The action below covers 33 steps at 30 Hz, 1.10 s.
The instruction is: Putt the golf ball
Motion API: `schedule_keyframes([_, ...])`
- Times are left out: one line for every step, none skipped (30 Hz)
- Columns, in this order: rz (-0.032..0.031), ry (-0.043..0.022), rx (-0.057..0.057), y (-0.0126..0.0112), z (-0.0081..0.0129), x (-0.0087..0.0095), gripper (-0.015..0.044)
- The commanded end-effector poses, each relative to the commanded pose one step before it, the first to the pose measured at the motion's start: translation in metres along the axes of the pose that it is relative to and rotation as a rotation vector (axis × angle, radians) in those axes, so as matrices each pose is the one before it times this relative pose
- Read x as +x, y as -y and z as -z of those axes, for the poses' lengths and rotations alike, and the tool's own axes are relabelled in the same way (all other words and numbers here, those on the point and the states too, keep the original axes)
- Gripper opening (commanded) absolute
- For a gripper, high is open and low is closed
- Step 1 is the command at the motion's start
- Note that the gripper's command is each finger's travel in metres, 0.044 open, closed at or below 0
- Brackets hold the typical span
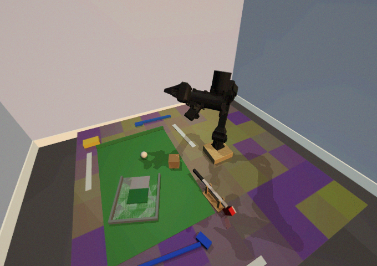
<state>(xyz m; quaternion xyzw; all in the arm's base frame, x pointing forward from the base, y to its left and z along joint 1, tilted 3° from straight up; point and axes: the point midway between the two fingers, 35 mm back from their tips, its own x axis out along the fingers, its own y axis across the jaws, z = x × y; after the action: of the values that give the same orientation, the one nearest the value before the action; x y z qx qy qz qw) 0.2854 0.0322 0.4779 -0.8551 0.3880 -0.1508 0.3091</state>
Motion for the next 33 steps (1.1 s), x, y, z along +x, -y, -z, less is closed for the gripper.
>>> schedule_keyframes([0.00754, 0.00263, -0.0021, 0.00093, -0.00191, 0.00053, 0.0426])
schedule_keyframes([0.02218, 0.00889, -0.0062, 0.00265, -0.00586, 0.00160, 0.0440])
schedule_keyframes([0.03541, 0.01811, -0.0103, 0.00396, -0.01018, 0.00270, 0.0440])
schedule_keyframes([0.04010, 0.02736, -0.0122, 0.00400, -0.01300, 0.00342, 0.0440])
schedule_keyframes([0.03655, 0.03302, -0.0114, 0.00306, -0.01362, 0.00361, 0.0440])
schedule_keyframes([0.03261, 0.03836, -0.0104, 0.00207, -0.01415, 0.00380, 0.0440])
schedule_keyframes([0.02835, 0.04336, -0.0091, 0.00103, -0.01460, 0.00399, 0.0440])
schedule_keyframes([0.02378, 0.04797, -0.0075, -0.00004, -0.01495, 0.00418, 0.0440])
schedule_keyframes([0.01896, 0.05218, -0.0055, -0.00114, -0.01520, 0.00435, 0.0440])
schedule_keyframes([0.01394, 0.05596, -0.0033, -0.00225, -0.01535, 0.00452, 0.0440])
schedule_keyframes([0.01031, 0.05999, 0.0013, -0.00349, -0.01543, 0.00384, 0.0440])
schedule_keyframes([0.00494, 0.06283, 0.0040, -0.00459, -0.01542, 0.00396, 0.0440])
schedule_keyframes([-0.00051, 0.06519, 0.0068, -0.00568, -0.01531, 0.00408, 0.0440])
schedule_keyframes([-0.00599, 0.06705, 0.0098, -0.00674, -0.01510, 0.00418, 0.0440])
schedule_keyframes([-0.01144, 0.06844, 0.0131, -0.00777, -0.01479, 0.00428, 0.0440])
schedule_keyframes([-0.01680, 0.06936, 0.0165, -0.00874, -0.01438, 0.00436, 0.0440])
schedule_keyframes([-0.02205, 0.06982, 0.0201, -0.00966, -0.01389, 0.00443, 0.0440])
schedule_keyframes([-0.02713, 0.06985, 0.0238, -0.01052, -0.01332, 0.00449, 0.0440])
schedule_keyframes([-0.03199, 0.06948, 0.0276, -0.01130, -0.01267, 0.00453, 0.0440])
schedule_keyframes([-0.03662, 0.06873, 0.0315, -0.01200, -0.01196, 0.00455, 0.0440])
schedule_keyframes([-0.04081, 0.06785, 0.0357, -0.01148, -0.01124, 0.00530, 0.0440])
schedule_keyframes([-0.04497, 0.06654, 0.0398, -0.01202, -0.01042, 0.00527, 0.0440])
schedule_keyframes([-0.04875, 0.06485, 0.0439, -0.01244, -0.00954, 0.00521, 0.0440])
schedule_keyframes([-0.05219, 0.06293, 0.0480, -0.01276, -0.00865, 0.00512, 0.0440])
schedule_keyframes([-0.05528, 0.06082, 0.0520, -0.01298, -0.00776, 0.00500, 0.0440])
schedule_keyframes([-0.05801, 0.05857, 0.0561, -0.01310, -0.00688, 0.00485, 0.0440])
schedule_keyframes([-0.06038, 0.05622, 0.0600, -0.01313, -0.00601, 0.00468, 0.0440])
schedule_keyframes([-0.06241, 0.05380, 0.0639, -0.01306, -0.00518, 0.00449, 0.0440])
schedule_keyframes([-0.06410, 0.05136, 0.0678, -0.01291, -0.00439, 0.00427, 0.0440])
schedule_keyframes([-0.06539, 0.04887, 0.0714, -0.01267, -0.00365, 0.00402, 0.0440])
schedule_keyframes([-0.05374, 0.03751, 0.0607, -0.01241, -0.00114, 0.00265, 0.0440])
schedule_keyframes([-0.03285, 0.02208, 0.0374, -0.00740, -0.00040, 0.00166, 0.0440])
schedule_keyframes([-0.01100, 0.00728, 0.0126, -0.00244, -0.00007, 0.00057, 0.0440])
